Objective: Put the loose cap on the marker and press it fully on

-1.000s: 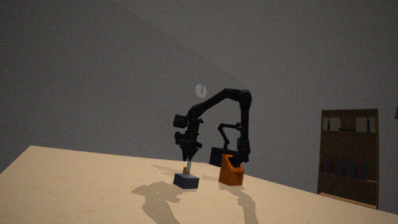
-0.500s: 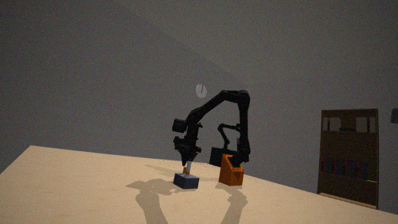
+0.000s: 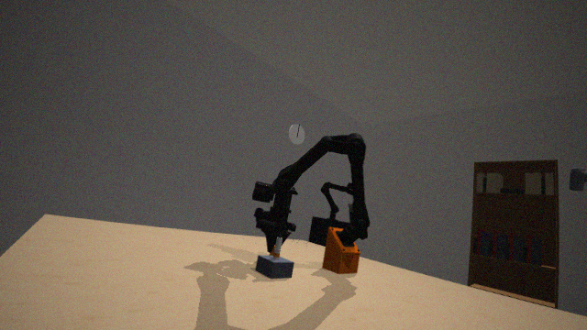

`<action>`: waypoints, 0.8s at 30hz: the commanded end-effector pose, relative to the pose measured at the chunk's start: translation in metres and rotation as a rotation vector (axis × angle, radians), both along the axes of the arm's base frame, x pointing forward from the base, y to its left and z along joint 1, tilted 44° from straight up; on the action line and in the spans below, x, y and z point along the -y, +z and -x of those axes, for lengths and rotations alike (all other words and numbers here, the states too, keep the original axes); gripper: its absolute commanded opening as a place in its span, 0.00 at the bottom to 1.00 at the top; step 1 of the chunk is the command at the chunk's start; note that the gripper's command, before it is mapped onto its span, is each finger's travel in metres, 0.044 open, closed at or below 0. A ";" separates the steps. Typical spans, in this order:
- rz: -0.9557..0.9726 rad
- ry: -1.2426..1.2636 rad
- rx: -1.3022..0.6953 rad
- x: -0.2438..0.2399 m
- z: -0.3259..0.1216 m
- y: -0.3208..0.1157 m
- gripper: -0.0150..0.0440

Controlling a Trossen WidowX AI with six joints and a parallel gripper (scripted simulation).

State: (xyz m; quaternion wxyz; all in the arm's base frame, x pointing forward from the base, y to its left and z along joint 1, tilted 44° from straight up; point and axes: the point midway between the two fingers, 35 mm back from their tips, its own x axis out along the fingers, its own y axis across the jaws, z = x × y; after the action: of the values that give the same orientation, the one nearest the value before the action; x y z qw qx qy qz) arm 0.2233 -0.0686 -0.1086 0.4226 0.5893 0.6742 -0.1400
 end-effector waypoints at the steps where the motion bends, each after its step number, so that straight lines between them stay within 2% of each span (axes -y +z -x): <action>1: -0.009 -0.003 -0.008 -0.007 0.002 -0.006 0.66; 10: -0.010 -0.003 -0.008 -0.014 0.002 -0.012 0.66; 14: -0.010 -0.003 -0.008 -0.014 0.002 -0.013 0.48; 23: -0.010 -0.003 -0.008 -0.014 0.002 -0.013 0.38; 24: -0.009 -0.003 -0.008 -0.014 0.002 -0.012 0.33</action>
State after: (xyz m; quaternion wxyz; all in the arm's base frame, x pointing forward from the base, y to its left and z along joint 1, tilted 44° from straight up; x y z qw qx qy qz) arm 0.2208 -0.0550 -0.1209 0.4186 0.5898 0.6765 -0.1390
